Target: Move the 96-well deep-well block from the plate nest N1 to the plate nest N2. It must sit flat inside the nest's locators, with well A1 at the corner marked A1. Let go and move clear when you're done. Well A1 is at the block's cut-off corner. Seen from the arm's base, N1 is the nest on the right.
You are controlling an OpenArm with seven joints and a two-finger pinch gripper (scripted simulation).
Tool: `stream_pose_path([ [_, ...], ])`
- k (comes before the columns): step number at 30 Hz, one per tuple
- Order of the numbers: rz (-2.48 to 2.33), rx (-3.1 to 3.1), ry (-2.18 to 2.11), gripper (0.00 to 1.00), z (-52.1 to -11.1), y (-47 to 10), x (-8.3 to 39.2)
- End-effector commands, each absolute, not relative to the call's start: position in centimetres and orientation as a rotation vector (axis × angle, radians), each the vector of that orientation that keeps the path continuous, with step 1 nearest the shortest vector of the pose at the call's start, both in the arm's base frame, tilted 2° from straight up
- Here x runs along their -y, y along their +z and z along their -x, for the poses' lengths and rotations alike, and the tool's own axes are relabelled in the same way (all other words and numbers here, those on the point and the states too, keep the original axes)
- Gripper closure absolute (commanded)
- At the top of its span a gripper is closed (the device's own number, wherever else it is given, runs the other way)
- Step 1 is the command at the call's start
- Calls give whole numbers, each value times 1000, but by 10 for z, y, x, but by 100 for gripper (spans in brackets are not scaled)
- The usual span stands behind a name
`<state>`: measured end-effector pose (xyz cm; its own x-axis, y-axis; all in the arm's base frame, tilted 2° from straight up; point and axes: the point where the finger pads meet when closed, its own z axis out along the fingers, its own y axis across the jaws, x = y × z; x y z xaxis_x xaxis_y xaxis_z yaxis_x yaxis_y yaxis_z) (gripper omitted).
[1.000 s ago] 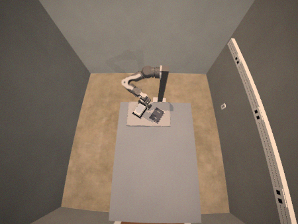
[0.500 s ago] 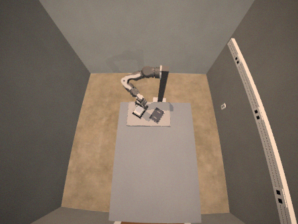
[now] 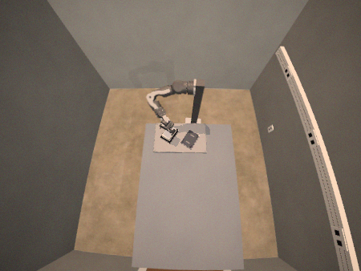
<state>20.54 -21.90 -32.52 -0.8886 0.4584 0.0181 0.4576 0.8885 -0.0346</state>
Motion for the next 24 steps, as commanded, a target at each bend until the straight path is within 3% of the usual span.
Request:
stream_pose_path([
  [1,733,3036,34,23,-208,-324,219],
  [24,733,3036,34,23,-208,-322,216],
])
